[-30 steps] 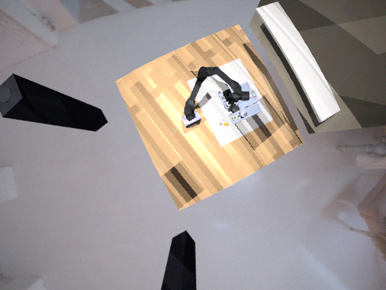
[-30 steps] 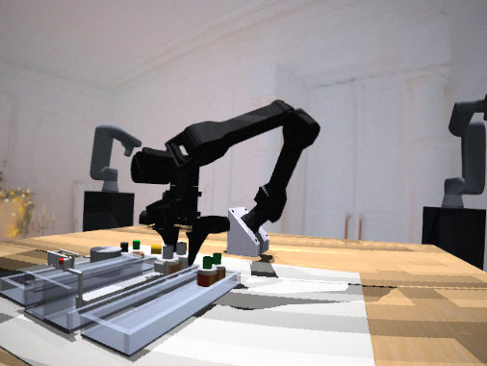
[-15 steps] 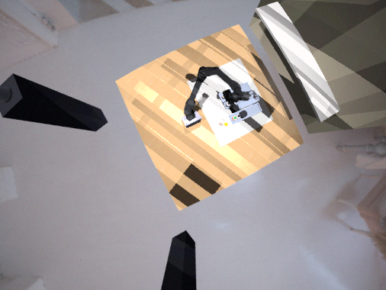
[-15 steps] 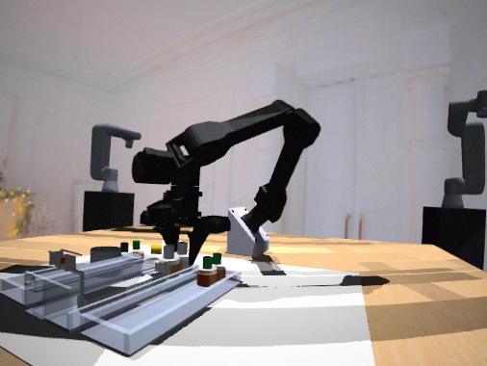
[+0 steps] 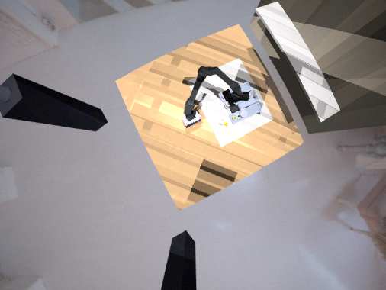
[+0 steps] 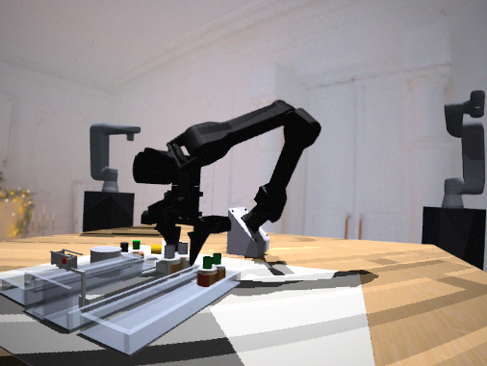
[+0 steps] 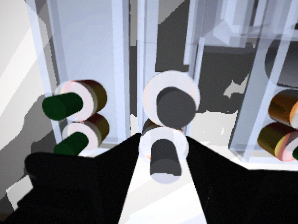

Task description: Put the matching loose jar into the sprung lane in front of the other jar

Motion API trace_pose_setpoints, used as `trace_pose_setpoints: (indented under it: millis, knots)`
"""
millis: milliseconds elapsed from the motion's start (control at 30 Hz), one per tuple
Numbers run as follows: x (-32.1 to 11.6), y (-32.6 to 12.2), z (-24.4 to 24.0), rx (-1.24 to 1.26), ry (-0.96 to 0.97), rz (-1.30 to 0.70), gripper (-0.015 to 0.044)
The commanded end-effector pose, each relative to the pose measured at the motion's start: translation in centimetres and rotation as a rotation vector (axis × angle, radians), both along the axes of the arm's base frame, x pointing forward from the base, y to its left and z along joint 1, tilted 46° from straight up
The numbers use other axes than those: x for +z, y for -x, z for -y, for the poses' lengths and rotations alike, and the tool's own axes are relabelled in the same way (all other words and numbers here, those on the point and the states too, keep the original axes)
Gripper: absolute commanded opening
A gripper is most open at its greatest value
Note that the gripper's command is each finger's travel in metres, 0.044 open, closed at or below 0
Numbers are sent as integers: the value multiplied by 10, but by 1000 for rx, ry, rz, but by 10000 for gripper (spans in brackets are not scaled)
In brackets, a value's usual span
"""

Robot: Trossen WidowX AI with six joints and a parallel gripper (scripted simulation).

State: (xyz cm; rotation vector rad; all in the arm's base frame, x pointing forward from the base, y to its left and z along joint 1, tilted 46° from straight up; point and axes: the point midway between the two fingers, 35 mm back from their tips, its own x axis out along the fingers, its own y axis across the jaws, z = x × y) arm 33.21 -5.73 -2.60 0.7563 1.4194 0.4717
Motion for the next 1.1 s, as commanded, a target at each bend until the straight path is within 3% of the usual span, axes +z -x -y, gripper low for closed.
trace_pose_setpoints:
  millis: [0, 967, 1067]
  knots:
    - [1, -2, -1, -1, -4, 14, 0]
    - [0, 4, -1, -1, -4, 13, 0]
    - [-1, 3, -1, -1, -4, 13, 79]
